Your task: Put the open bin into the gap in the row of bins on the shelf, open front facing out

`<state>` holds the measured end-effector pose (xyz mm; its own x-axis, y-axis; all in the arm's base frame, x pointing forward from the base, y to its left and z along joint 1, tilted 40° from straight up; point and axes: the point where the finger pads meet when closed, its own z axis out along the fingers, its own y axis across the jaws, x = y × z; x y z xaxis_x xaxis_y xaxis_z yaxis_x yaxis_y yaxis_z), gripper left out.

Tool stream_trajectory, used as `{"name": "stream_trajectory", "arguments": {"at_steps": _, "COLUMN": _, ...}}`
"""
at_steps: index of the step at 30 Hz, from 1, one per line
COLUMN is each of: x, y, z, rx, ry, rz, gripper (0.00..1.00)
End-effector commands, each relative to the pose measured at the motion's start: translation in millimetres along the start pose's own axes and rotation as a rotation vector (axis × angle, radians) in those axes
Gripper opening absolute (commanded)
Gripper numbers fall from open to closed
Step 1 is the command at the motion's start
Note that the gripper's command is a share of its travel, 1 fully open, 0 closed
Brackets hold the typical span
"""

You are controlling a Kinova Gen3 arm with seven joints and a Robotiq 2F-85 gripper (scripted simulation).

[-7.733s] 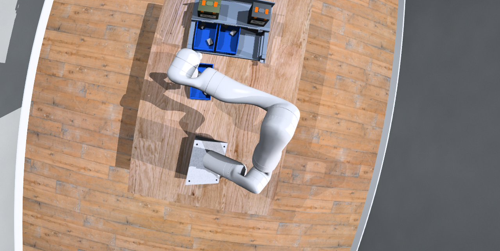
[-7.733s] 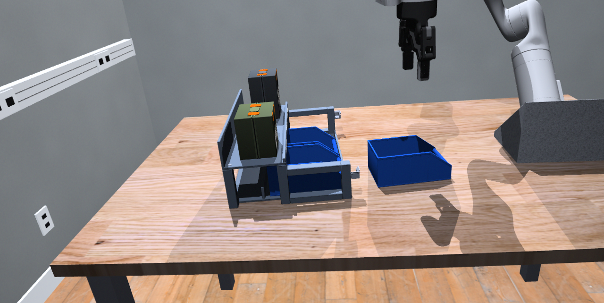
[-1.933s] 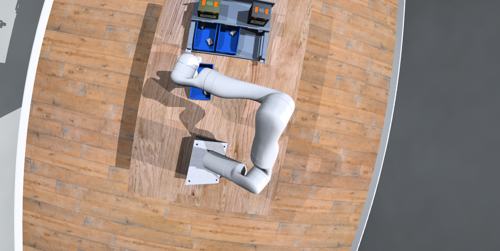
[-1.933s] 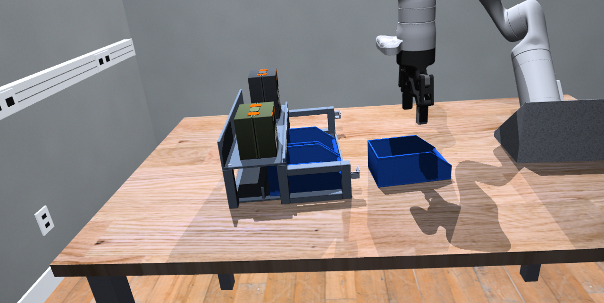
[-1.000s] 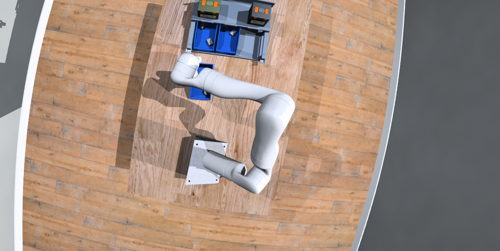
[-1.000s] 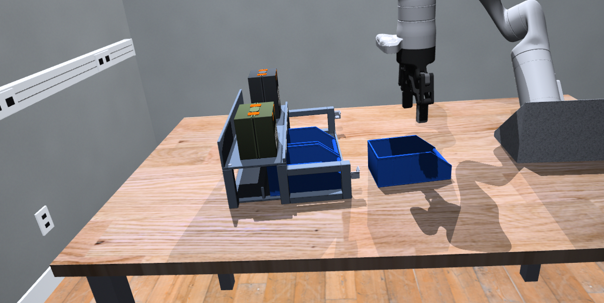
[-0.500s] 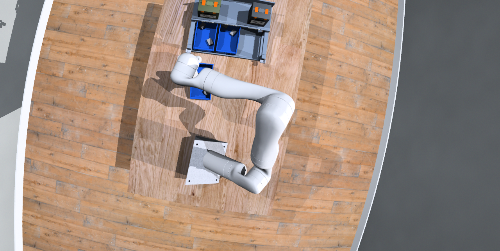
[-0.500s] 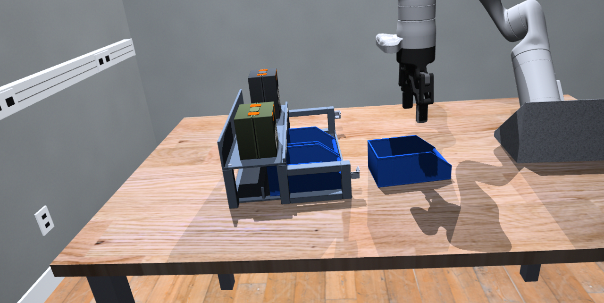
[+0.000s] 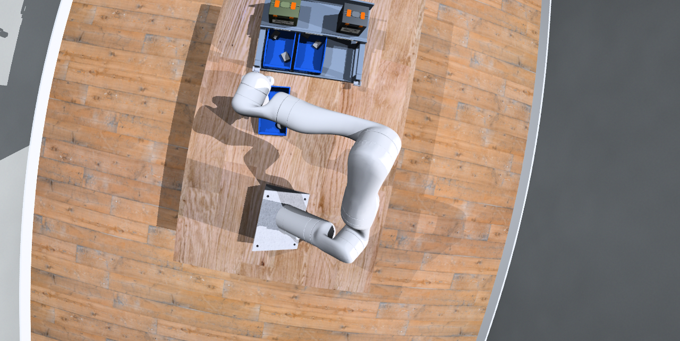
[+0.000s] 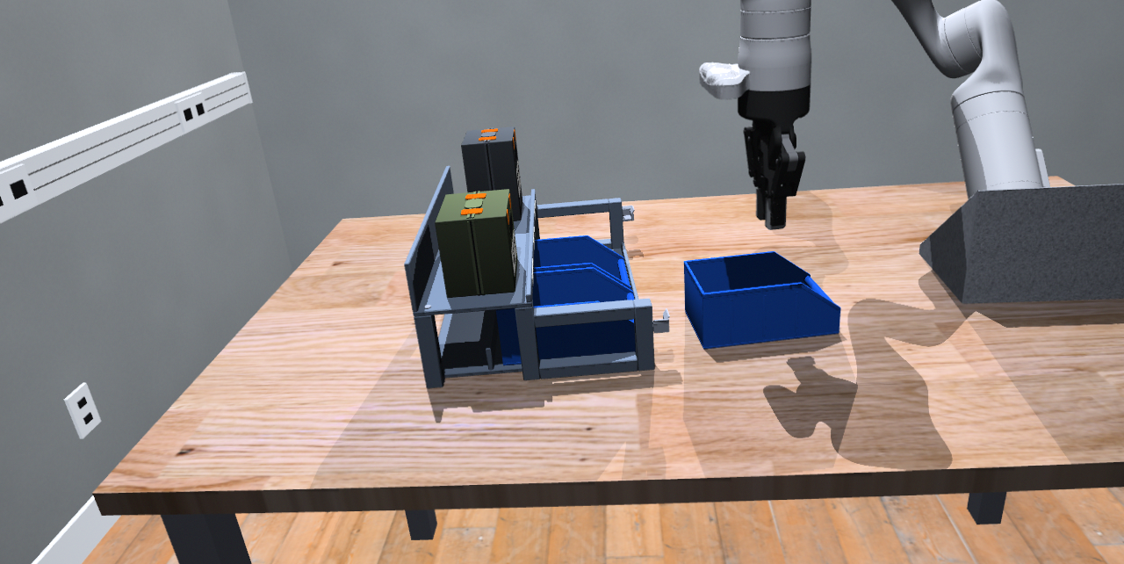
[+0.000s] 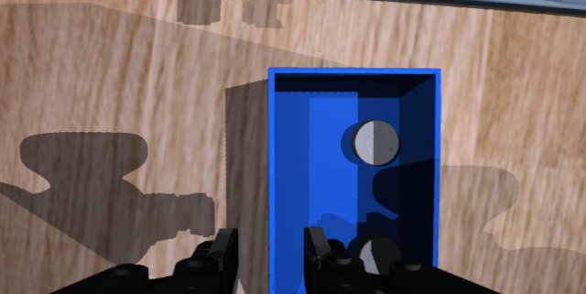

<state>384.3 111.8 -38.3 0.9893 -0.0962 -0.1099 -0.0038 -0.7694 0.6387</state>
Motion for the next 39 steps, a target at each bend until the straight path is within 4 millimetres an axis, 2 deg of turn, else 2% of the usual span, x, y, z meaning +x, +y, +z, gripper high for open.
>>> {"name": "stream_trajectory", "arguments": {"at_steps": 1, "x": 0, "y": 0, "z": -1, "rx": 0.001, "ry": 0.002, "rz": 0.000, "gripper": 0.35}}
{"name": "stream_trajectory", "arguments": {"at_steps": 17, "x": 0, "y": 0, "z": -1, "rx": 0.001, "ry": 0.002, "rz": 0.000, "gripper": 0.35}}
{"name": "stream_trajectory", "arguments": {"at_steps": 22, "x": 0, "y": 0, "z": 29, "rx": 0.001, "ry": 0.002, "rz": 0.000, "gripper": 0.35}}
{"name": "stream_trajectory", "arguments": {"at_steps": 34, "x": 0, "y": 0, "z": 29, "rx": 0.001, "ry": 0.002, "rz": 0.000, "gripper": 0.35}}
{"name": "stream_trajectory", "arguments": {"at_steps": 39, "x": 0, "y": 0, "z": 74, "rx": 0.001, "ry": 0.002, "rz": 0.000, "gripper": 0.35}}
